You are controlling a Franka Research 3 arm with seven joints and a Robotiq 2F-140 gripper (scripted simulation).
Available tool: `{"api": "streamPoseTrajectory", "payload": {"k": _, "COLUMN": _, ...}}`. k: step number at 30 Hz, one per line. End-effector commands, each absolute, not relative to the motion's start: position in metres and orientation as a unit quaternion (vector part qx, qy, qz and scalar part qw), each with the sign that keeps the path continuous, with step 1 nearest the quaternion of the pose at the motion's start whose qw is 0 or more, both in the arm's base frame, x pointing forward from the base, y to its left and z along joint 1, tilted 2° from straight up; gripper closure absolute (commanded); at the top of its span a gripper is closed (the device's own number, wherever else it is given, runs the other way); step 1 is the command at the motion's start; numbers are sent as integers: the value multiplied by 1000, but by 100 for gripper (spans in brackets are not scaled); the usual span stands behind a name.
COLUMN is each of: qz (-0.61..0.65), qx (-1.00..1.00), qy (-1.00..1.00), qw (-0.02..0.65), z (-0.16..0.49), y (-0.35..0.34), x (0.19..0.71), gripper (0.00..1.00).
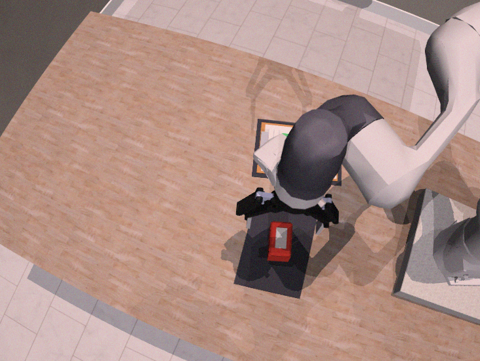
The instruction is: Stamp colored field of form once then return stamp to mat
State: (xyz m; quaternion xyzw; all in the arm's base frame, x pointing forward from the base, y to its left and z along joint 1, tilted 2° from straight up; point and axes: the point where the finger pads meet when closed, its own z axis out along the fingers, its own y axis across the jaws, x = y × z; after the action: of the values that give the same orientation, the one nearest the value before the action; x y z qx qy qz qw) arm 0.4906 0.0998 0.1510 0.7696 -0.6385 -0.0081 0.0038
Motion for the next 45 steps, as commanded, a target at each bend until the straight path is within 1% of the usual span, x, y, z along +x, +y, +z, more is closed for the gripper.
{"api": "streamPoseTrajectory", "payload": {"k": 1, "qz": -12, "qx": 768, "qy": -640, "qw": 14, "z": 152, "y": 93, "x": 486, "gripper": 0}}
{"api": "streamPoseTrajectory", "payload": {"k": 2, "qz": -12, "qx": 747, "qy": -665, "qw": 14, "z": 152, "y": 81, "x": 492, "gripper": 0}}
{"api": "streamPoseTrajectory", "payload": {"k": 4, "qz": -12, "qx": 747, "qy": -665, "qw": 14, "z": 152, "y": 81, "x": 492, "gripper": 0}}
{"api": "streamPoseTrajectory", "payload": {"k": 6, "qz": -12, "qx": 654, "qy": -756, "qw": 16, "z": 150, "y": 18, "x": 516, "gripper": 0}}
{"api": "streamPoseTrajectory", "payload": {"k": 8, "qz": -9, "qx": 619, "qy": -785, "qw": 15, "z": 151, "y": -13, "x": 519, "gripper": 0}}
{"api": "streamPoseTrajectory", "payload": {"k": 16, "qz": -4, "qx": 424, "qy": -906, "qw": 19, "z": 151, "y": -177, "x": 539, "gripper": 0}}
{"api": "streamPoseTrajectory", "payload": {"k": 19, "qz": -2, "qx": 349, "qy": -937, "qw": 18, "z": 116, "y": -180, "x": 539, "gripper": 0}}
{"api": "streamPoseTrajectory", "payload": {"k": 21, "qz": -2, "qx": 349, "qy": -937, "qw": 18, "z": 116, "y": -180, "x": 539, "gripper": 0}}
{"api": "streamPoseTrajectory", "payload": {"k": 23, "qz": -5, "qx": 289, "qy": -957, "qw": 21, "z": 81, "y": -179, "x": 537, "gripper": 0}}
{"api": "streamPoseTrajectory", "payload": {"k": 25, "qz": -5, "qx": 266, "qy": -964, "qw": 21, "z": 63, "y": -178, "x": 536, "gripper": 0}}
{"api": "streamPoseTrajectory", "payload": {"k": 29, "qz": -1, "qx": 220, "qy": -975, "qw": 18, "z": 62, "y": -178, "x": 535, "gripper": 0}}
{"api": "streamPoseTrajectory", "payload": {"k": 45, "qz": -1, "qx": 217, "qy": -976, "qw": 18, "z": 62, "y": -178, "x": 535, "gripper": 0}}
